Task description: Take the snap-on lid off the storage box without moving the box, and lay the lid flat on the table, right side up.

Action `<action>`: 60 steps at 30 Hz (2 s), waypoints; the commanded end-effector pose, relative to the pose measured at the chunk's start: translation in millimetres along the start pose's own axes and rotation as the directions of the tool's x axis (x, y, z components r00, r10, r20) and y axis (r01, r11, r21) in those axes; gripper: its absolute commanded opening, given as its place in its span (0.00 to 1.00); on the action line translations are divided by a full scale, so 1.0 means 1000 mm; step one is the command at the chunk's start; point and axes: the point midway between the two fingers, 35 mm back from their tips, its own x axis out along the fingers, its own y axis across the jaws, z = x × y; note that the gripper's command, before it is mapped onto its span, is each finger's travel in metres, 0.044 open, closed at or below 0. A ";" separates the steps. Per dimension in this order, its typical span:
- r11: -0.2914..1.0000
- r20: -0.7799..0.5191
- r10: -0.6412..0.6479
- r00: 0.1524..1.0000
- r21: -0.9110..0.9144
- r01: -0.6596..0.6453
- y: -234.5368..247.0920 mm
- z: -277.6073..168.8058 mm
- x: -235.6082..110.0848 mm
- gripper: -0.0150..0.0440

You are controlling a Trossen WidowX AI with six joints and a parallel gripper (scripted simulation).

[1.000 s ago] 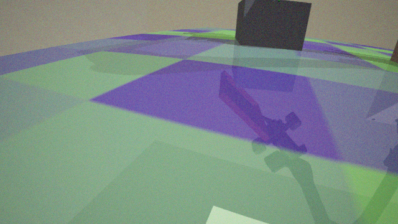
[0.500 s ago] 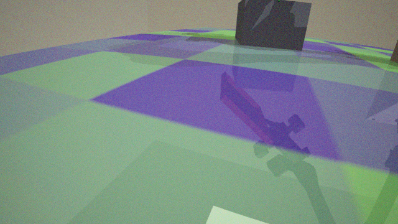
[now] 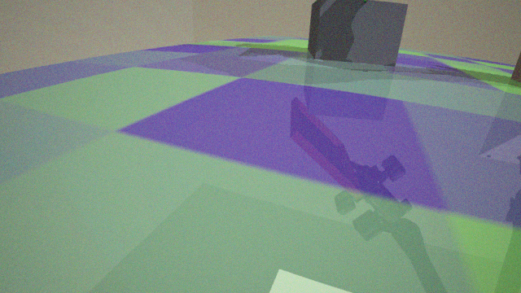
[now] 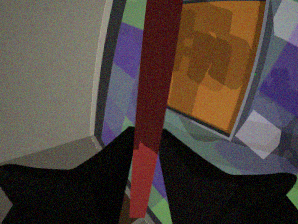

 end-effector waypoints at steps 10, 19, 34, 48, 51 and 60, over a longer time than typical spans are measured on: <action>1.000 0.004 0.003 1.000 0.002 -0.003 -0.001 -0.026 -0.003 0.25; 1.000 0.003 0.003 1.000 0.003 -0.003 -0.003 -0.044 -0.005 0.25; 1.000 0.003 0.003 1.000 0.004 -0.003 -0.005 -0.074 -0.007 0.25; 1.000 0.002 0.003 1.000 0.006 -0.003 -0.007 -0.102 -0.010 0.25; 1.000 0.002 0.003 1.000 0.006 -0.003 -0.007 -0.108 -0.010 0.25; 1.000 0.002 0.003 1.000 0.007 -0.003 -0.009 -0.126 -0.012 0.25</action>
